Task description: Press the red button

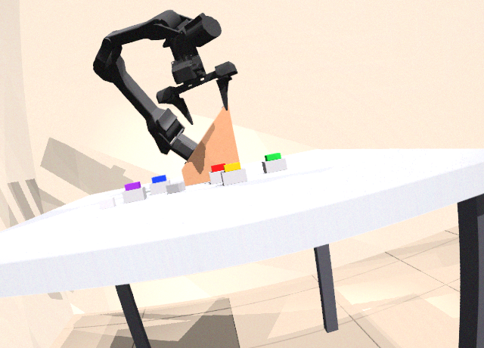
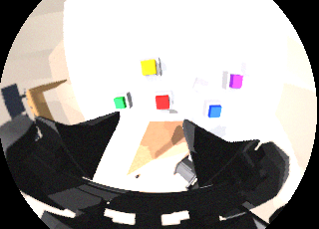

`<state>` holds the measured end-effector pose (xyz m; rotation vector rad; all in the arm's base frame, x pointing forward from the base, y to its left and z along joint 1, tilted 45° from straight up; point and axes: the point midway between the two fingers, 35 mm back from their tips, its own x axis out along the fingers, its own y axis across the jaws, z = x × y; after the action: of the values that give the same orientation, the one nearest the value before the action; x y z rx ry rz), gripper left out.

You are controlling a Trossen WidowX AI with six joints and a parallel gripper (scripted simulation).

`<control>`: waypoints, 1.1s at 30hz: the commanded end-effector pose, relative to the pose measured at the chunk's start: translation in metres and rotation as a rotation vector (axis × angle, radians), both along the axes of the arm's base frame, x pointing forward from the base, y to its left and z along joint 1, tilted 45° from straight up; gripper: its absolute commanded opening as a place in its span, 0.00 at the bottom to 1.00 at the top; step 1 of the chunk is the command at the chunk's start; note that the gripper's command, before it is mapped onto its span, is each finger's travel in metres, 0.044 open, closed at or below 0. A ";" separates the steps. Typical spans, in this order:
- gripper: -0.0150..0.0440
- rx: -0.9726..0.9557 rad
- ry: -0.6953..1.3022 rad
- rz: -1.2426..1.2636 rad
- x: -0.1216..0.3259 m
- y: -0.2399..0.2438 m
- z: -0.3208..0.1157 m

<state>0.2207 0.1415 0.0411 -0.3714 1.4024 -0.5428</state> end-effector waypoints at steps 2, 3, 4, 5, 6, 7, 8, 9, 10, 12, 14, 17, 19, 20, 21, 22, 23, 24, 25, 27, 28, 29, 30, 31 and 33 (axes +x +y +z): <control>0.93 -0.195 0.137 0.197 -0.019 -0.012 -0.018; 0.93 -0.195 0.137 0.197 -0.019 -0.012 -0.018; 0.93 -0.195 0.137 0.197 -0.019 -0.012 -0.018; 0.93 -0.195 0.137 0.197 -0.019 -0.012 -0.018; 0.93 -0.195 0.137 0.197 -0.019 -0.012 -0.018; 0.93 -0.195 0.137 0.197 -0.019 -0.012 -0.018; 0.93 -0.195 0.137 0.197 -0.019 -0.012 -0.018; 0.93 -0.195 0.137 0.197 -0.019 -0.012 -0.018; 0.93 -0.195 0.137 0.197 -0.019 -0.012 -0.018; 0.89 -0.195 0.137 0.197 -0.019 -0.014 -0.020; 0.80 -0.195 0.137 0.198 -0.015 -0.028 -0.036; 0.67 -0.197 0.136 0.197 -0.013 -0.054 -0.060; 0.58 -0.197 0.136 0.197 -0.013 -0.056 -0.062; 0.53 -0.197 0.136 0.197 -0.013 -0.056 -0.062; 0.49 -0.197 0.136 0.197 -0.013 -0.056 -0.062; 0.44 -0.197 0.136 0.197 -0.013 -0.056 -0.062; 0.40 -0.197 0.136 0.197 -0.013 -0.056 -0.062; 0.35 -0.197 0.136 0.197 -0.013 -0.056 -0.062; 0.31 -0.197 0.136 0.197 -0.013 -0.056 -0.062; 0.29 -0.197 0.136 0.197 -0.013 -0.056 -0.062; 0.29 -0.197 0.136 0.197 -0.013 -0.056 -0.062; 0.29 -0.197 0.136 0.197 -0.013 -0.056 -0.062; 0.29 -0.197 0.136 0.197 -0.013 -0.056 -0.062; 0.29 -0.197 0.136 0.197 -0.013 -0.056 -0.062; 0.29 -0.197 0.136 0.197 -0.013 -0.056 -0.062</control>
<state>0.2077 0.0868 -0.0205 -0.7015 1.4286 -0.5024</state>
